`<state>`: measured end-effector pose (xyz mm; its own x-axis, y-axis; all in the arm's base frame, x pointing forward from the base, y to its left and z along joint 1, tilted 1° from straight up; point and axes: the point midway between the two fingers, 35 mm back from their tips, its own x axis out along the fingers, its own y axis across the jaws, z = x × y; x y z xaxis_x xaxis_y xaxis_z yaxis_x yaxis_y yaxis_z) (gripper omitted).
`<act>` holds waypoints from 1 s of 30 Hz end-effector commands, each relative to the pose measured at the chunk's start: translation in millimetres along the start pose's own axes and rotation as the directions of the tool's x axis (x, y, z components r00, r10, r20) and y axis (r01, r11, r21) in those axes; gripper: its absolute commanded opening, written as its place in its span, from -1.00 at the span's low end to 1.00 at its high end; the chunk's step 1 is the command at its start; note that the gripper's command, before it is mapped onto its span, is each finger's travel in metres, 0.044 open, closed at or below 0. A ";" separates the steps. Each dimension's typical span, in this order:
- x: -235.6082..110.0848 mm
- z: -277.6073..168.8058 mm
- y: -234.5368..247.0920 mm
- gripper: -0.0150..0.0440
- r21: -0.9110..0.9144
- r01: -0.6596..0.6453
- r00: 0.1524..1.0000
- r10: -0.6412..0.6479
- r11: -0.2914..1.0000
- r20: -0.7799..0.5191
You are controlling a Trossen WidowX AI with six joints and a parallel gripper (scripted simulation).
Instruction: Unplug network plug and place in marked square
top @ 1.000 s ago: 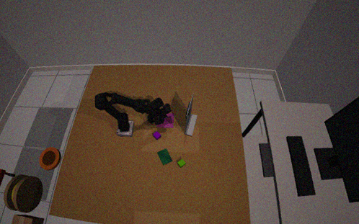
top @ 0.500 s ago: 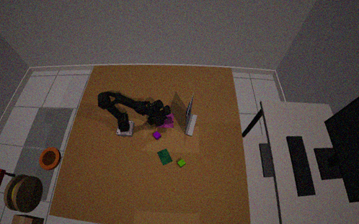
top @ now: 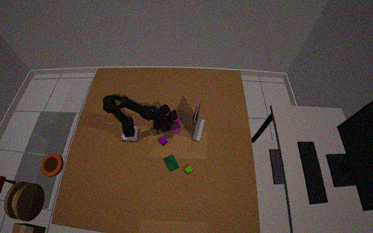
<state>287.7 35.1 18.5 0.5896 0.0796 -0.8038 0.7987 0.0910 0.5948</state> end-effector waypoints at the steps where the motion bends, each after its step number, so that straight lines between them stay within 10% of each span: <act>1: 0.0 0.0 0.0 -0.49 0.000 0.000 1.000 0.000 1.000 0.000; 6: 0.0 0.0 0.0 -0.49 0.000 0.000 1.000 0.000 1.000 0.000; 12: 0.0 0.0 0.0 0.04 0.000 0.000 1.000 0.000 1.000 0.000; 30: -10.3 0.2 0.5 0.04 0.000 0.001 1.000 -0.001 1.000 0.001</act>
<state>283.4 34.5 24.8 0.5893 0.0793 -0.8040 0.7989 0.0907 0.5946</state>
